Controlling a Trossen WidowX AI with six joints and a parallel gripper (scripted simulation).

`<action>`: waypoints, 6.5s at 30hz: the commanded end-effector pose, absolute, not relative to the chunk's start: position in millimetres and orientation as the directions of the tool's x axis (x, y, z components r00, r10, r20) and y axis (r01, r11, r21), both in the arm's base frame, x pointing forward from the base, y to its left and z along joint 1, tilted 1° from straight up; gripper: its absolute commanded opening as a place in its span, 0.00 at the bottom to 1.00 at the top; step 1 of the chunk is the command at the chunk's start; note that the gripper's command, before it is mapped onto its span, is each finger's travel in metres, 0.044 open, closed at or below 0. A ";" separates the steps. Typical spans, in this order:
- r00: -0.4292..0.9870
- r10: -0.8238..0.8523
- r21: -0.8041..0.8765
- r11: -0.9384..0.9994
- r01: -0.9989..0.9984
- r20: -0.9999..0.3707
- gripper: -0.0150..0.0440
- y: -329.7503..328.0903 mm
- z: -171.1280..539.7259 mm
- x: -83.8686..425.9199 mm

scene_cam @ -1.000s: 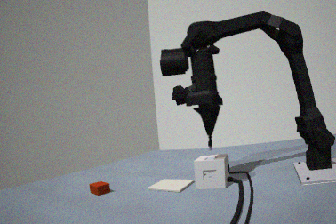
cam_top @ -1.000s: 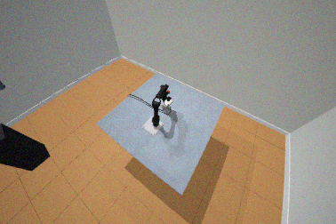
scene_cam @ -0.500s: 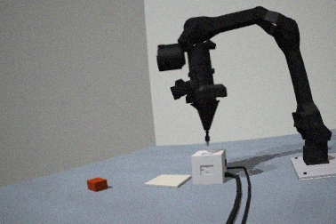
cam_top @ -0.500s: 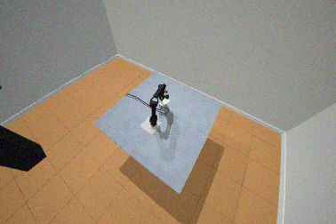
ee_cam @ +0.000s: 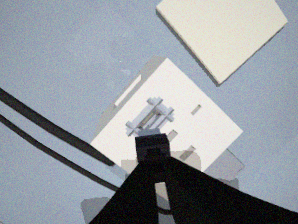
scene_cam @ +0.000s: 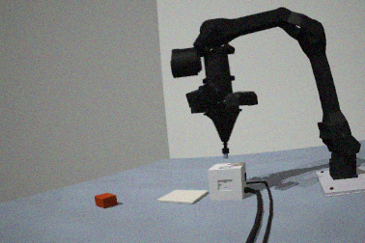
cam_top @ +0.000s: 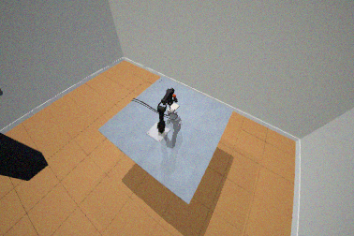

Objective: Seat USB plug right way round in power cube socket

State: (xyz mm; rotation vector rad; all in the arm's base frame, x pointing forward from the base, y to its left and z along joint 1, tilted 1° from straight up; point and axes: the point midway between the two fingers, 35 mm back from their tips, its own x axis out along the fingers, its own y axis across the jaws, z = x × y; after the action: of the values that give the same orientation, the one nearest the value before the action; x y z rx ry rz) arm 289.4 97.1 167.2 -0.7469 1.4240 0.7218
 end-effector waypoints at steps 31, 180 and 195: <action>0.023 -0.006 -0.021 -0.190 -0.982 -1.000 0.25 97.1 166.9 289.3; 0.024 -0.006 -0.023 -0.099 -0.995 -1.000 0.25 95.0 150.7 292.5; 0.024 -0.006 -0.023 -0.099 -0.995 -1.000 0.25 95.0 148.9 292.5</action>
State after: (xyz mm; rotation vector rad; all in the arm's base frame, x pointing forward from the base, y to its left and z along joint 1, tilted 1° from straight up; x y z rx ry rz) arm 292.2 95.1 150.4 -1.3000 1.1464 1.2632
